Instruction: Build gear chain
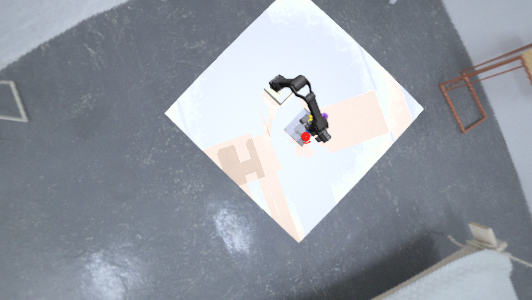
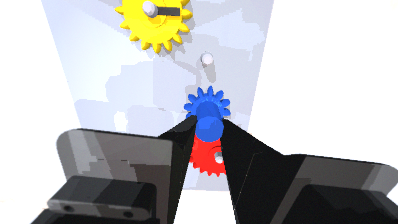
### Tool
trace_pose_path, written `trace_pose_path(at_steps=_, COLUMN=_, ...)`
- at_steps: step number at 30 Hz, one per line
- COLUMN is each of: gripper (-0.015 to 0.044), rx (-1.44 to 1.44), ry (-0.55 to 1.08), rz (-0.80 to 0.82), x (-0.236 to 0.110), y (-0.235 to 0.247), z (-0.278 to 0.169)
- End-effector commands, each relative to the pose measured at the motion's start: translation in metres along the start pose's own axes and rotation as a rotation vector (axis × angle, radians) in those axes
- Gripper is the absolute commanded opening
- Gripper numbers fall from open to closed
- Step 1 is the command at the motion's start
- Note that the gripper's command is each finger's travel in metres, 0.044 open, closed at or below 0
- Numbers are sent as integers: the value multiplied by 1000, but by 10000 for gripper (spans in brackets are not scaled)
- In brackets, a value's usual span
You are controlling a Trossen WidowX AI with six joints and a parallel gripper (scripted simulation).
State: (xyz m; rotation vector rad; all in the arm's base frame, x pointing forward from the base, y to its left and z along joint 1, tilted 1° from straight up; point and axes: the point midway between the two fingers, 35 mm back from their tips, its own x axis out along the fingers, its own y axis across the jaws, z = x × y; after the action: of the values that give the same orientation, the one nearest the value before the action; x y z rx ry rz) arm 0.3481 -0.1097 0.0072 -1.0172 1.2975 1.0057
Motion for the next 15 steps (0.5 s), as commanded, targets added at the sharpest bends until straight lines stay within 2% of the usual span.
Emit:
trace_pose_path(at_steps=1, gripper=0, rx=-37, ry=0, rz=0, x=1, y=-1, z=0)
trace_pose_path(at_steps=5, gripper=0, rx=14, ry=0, rz=0, x=2, y=-1, z=0)
trace_pose_path(at_steps=10, gripper=131, rx=69, ry=0, rz=0, x=1, y=-1, z=0)
trace_pose_path(at_steps=15, gripper=140, rx=141, ry=0, rz=0, x=-6, y=-1, z=0)
